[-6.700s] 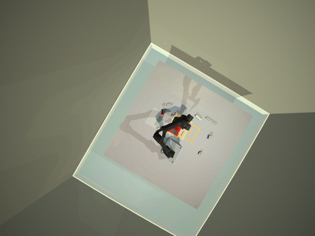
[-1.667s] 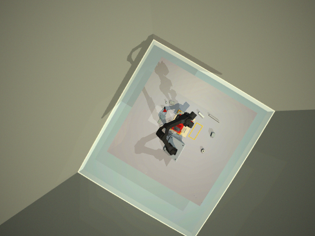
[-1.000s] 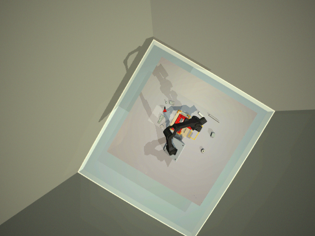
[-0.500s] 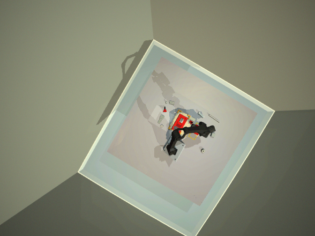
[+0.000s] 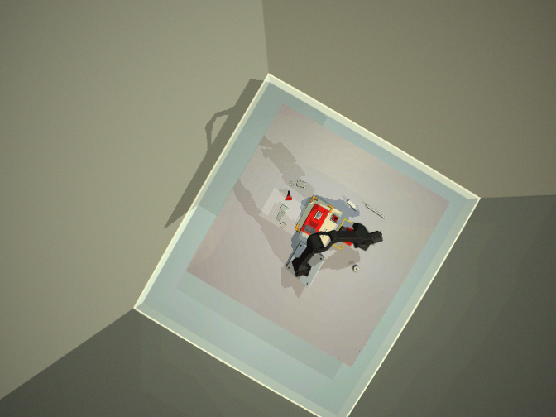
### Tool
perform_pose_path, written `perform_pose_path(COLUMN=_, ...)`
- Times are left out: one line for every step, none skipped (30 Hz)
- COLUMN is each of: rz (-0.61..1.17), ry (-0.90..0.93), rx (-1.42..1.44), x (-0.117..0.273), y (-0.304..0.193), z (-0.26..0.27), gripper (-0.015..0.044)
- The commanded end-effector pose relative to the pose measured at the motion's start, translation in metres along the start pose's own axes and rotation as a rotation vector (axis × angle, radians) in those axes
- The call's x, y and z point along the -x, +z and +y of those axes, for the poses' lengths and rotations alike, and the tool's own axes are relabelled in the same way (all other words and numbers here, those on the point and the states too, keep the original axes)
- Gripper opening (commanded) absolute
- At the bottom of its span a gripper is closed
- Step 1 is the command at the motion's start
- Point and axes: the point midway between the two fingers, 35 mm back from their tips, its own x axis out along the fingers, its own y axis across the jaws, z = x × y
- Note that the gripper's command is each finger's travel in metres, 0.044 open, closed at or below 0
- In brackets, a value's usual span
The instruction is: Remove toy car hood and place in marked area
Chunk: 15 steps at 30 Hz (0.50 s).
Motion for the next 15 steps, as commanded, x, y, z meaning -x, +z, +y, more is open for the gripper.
perform_pose_path(rz=0.005, ry=0.0, rx=0.004, x=-0.004, y=-0.001, z=-0.001, gripper=0.0)
perform_pose_path(rz=0.005, ry=0.0, rx=0.004, x=-0.005, y=-0.001, z=-0.001, gripper=0.0)
perform_pose_path(rz=0.005, ry=0.0, rx=0.004, x=-0.006, y=-0.001, z=-0.001, gripper=0.0)
perform_pose_path(rz=0.005, ry=0.0, rx=0.004, x=-0.007, y=-0.001, z=-0.001, gripper=0.0)
perform_pose_path(rz=0.005, ry=0.0, rx=0.004, x=-0.008, y=0.0, z=-0.001, gripper=0.0)
perform_pose_path(rz=0.005, ry=0.0, rx=0.004, x=-0.009, y=0.0, z=-0.001, gripper=0.0)
perform_pose_path(rz=0.005, ry=0.0, rx=0.004, x=-0.01, y=0.0, z=-0.001, gripper=0.0)
perform_pose_path(rz=0.005, ry=0.0, rx=0.004, x=-0.01, y=0.0, z=-0.001, gripper=0.0)
perform_pose_path(rz=0.005, ry=0.0, rx=0.004, x=-0.011, y=0.0, z=-0.001, gripper=0.0)
perform_pose_path(rz=0.005, ry=0.0, rx=0.004, x=-0.012, y=0.0, z=-0.001, gripper=0.0)
perform_pose_path(rz=0.005, ry=0.0, rx=0.004, x=-0.013, y=0.0, z=-0.001, gripper=0.0)
perform_pose_path(rz=0.005, ry=0.0, rx=0.004, x=-0.014, y=0.0, z=-0.001, gripper=0.0)
perform_pose_path(rz=0.005, ry=0.0, rx=0.004, x=-0.015, y=0.0, z=-0.001, gripper=0.0)
perform_pose_path(rz=0.005, ry=0.0, rx=0.004, x=-0.016, y=0.0, z=-0.001, gripper=0.0)
perform_pose_path(rz=0.005, ry=0.0, rx=0.004, x=-0.016, y=0.0, z=-0.001, gripper=0.0)
